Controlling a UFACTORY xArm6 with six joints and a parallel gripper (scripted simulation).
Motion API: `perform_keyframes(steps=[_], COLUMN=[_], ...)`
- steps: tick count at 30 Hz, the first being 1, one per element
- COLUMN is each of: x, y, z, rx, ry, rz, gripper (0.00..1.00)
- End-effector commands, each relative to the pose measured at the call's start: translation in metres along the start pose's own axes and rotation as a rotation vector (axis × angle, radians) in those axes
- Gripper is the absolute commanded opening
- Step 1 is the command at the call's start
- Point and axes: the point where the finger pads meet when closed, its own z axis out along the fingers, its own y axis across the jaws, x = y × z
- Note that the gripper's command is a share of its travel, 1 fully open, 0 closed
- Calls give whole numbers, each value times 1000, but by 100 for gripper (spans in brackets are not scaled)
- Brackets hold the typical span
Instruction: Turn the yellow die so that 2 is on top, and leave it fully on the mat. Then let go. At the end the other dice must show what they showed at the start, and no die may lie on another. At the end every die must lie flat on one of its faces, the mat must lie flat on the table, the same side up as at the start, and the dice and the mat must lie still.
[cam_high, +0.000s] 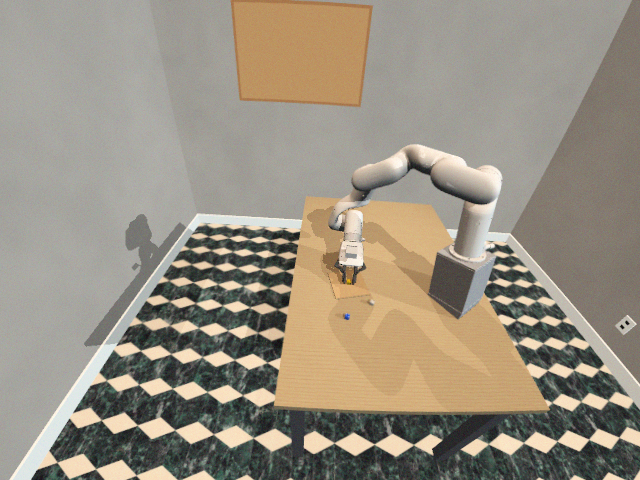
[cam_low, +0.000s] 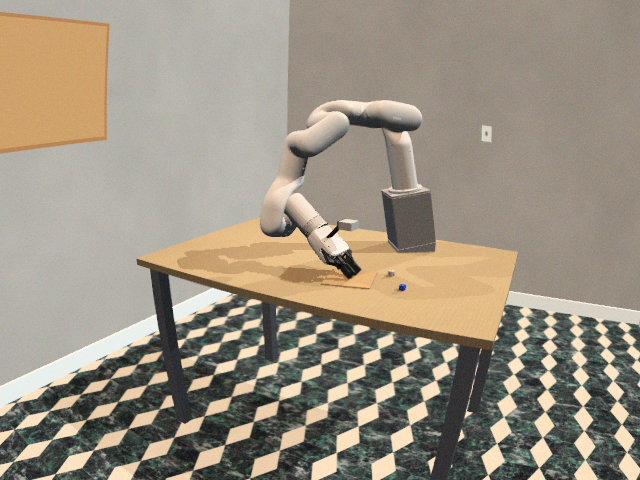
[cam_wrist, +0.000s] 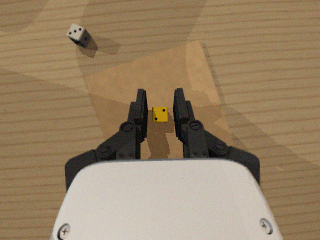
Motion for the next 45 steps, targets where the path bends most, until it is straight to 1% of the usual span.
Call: perform_keyframes(steps=[1, 34, 38, 44, 45], x=[0, 0, 0, 0, 0], y=[1, 1, 1, 1, 1], z=[-1, -2, -8, -29, -29], rx=[-2, -2, -2, -2, -2], ry=[-1, -1, -1, -1, -1], rz=[-2, -2, -2, -2, -2], gripper=[31, 31, 31, 31, 31])
